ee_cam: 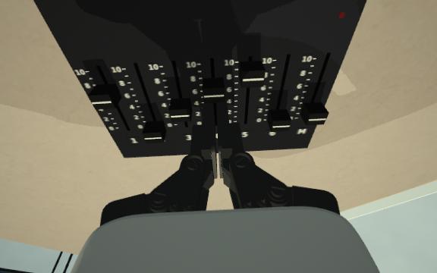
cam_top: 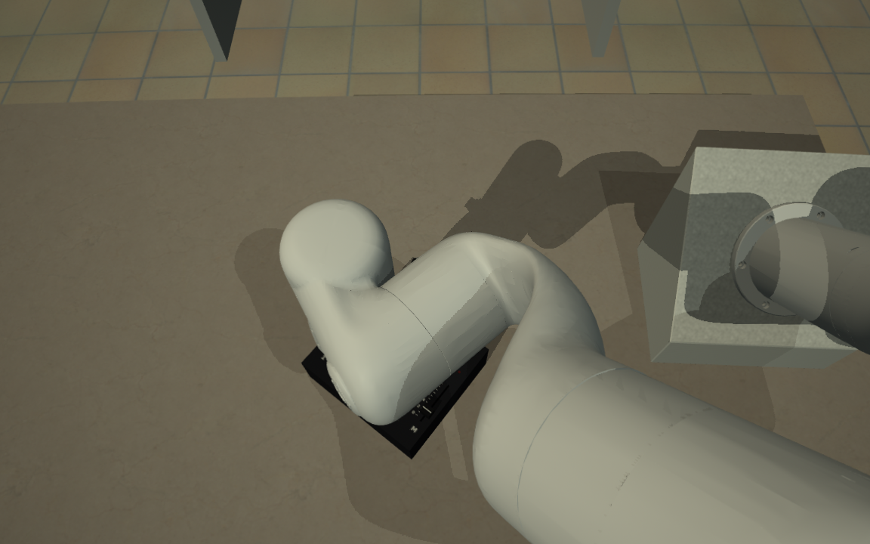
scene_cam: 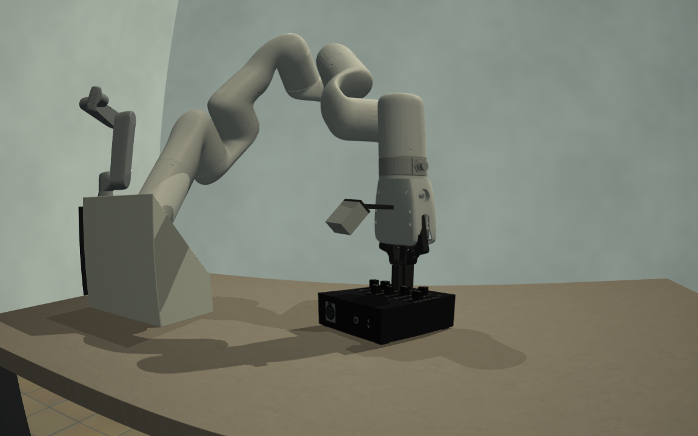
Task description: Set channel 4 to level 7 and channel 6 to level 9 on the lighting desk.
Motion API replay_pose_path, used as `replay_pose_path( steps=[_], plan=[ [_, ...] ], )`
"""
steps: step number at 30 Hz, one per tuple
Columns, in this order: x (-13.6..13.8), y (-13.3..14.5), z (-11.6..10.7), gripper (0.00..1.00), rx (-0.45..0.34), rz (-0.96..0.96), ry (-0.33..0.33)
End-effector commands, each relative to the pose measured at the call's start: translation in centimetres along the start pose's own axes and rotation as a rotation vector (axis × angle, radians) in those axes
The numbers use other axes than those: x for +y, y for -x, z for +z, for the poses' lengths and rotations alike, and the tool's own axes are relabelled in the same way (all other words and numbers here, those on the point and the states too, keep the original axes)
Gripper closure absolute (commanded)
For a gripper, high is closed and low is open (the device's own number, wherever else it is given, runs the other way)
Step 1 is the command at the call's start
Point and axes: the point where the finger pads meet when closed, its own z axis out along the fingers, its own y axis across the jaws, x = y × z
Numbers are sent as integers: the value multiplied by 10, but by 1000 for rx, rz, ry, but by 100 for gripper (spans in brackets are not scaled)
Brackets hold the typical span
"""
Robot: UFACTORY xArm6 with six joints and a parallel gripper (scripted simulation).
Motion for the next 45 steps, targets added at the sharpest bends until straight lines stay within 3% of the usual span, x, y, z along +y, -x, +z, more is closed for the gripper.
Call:
replay_pose_path(
  steps=[1,18,34,40,45],
  plan=[
    [-1,1,-3,100,-2,-1,-3],
    [-1,1,-39,100,-2,-1,-3],
    [0,1,-41,100,-2,-1,-3],
    [41,25,-37,100,-2,-1,-3],
    [44,27,-37,100,-2,-1,-3]
  ],
)
